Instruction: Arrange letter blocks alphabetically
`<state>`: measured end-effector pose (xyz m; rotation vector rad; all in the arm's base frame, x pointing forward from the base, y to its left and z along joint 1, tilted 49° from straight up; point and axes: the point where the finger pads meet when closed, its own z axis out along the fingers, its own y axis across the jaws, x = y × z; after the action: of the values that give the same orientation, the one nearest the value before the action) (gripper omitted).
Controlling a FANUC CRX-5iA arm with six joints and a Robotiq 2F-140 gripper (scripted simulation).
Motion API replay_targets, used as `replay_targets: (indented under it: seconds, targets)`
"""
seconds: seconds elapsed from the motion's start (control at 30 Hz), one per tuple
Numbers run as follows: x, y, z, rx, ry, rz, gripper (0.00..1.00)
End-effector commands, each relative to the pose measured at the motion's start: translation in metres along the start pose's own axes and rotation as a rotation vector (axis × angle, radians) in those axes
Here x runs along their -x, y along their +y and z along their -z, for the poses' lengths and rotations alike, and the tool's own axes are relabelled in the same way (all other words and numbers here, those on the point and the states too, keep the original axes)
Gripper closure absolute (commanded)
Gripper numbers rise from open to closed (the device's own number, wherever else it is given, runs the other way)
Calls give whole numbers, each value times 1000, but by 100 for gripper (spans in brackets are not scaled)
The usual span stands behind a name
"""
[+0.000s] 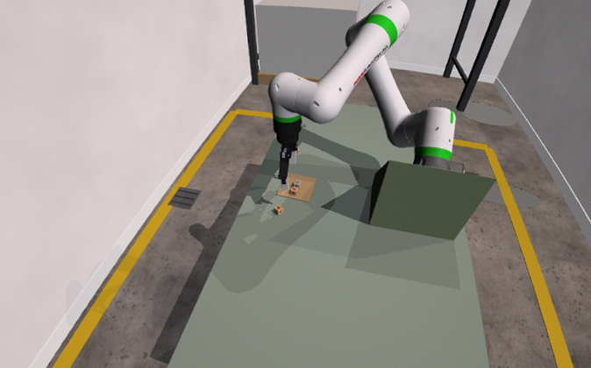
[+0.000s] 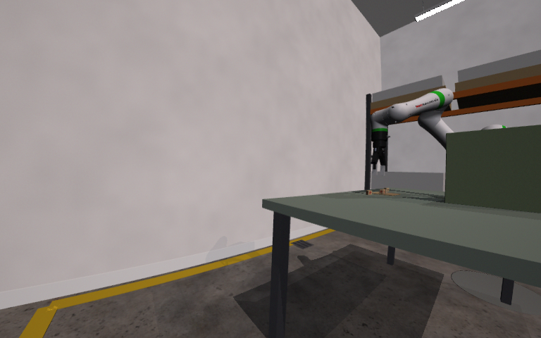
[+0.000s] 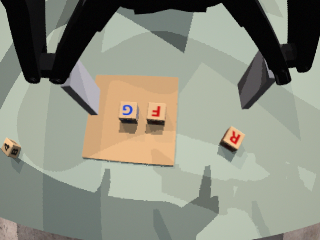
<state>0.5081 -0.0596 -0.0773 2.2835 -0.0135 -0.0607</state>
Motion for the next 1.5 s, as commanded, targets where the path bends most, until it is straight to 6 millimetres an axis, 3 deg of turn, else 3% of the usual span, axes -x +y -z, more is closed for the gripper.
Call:
replay_targets:
  seconds: [0.0, 1.47]
  targets:
    - [-2, -5, 0, 5, 6, -138, 0]
    - [-13, -49, -4, 2, 8, -1188, 0]
